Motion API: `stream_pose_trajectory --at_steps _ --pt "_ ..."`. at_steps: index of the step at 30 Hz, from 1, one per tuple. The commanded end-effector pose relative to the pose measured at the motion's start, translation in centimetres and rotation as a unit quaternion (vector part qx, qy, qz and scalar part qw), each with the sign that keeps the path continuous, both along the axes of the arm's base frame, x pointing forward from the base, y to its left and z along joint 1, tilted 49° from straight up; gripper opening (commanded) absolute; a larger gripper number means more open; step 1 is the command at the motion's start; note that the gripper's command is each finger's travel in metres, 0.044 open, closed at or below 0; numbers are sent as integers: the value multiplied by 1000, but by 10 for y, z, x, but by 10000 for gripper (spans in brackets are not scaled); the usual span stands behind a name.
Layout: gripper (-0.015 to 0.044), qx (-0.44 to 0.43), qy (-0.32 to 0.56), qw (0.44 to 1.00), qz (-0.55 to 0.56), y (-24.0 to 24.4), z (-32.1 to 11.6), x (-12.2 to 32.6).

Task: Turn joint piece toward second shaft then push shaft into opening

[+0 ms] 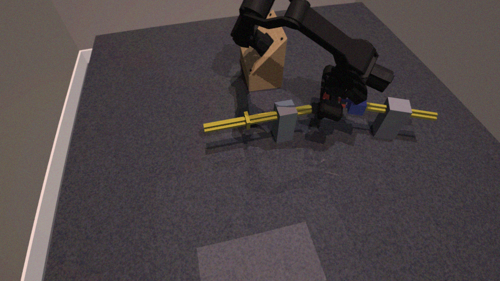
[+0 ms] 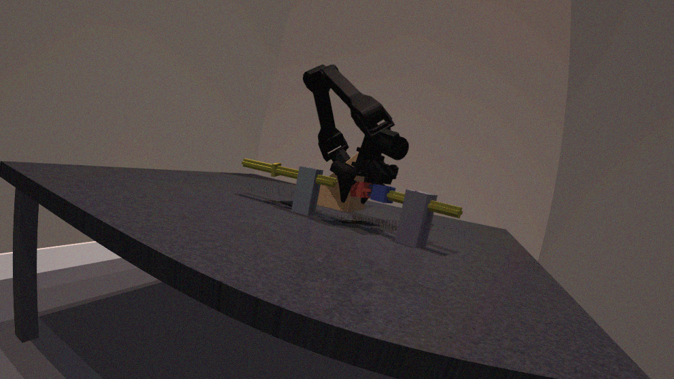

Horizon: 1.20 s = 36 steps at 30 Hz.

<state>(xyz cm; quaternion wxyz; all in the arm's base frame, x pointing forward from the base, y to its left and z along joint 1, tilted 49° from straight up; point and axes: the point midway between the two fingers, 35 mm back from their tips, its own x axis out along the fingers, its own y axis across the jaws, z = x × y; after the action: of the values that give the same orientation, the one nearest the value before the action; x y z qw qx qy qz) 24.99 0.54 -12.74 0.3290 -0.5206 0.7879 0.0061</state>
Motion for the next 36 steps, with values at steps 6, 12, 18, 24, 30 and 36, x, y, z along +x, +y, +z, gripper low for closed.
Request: stream_pose_trajectory --at_steps 6,12,18,24,30,36 --pt "440 0 0 1000 0 0 0 0" --pt "440 2 -1 1000 1 0 0 0" --pt "440 67 -36 997 31 18 14 4" --pt "440 84 -45 995 42 24 18 6" --pt "440 77 -68 994 27 29 21 10" --pt "440 61 -146 987 -34 48 36 17"
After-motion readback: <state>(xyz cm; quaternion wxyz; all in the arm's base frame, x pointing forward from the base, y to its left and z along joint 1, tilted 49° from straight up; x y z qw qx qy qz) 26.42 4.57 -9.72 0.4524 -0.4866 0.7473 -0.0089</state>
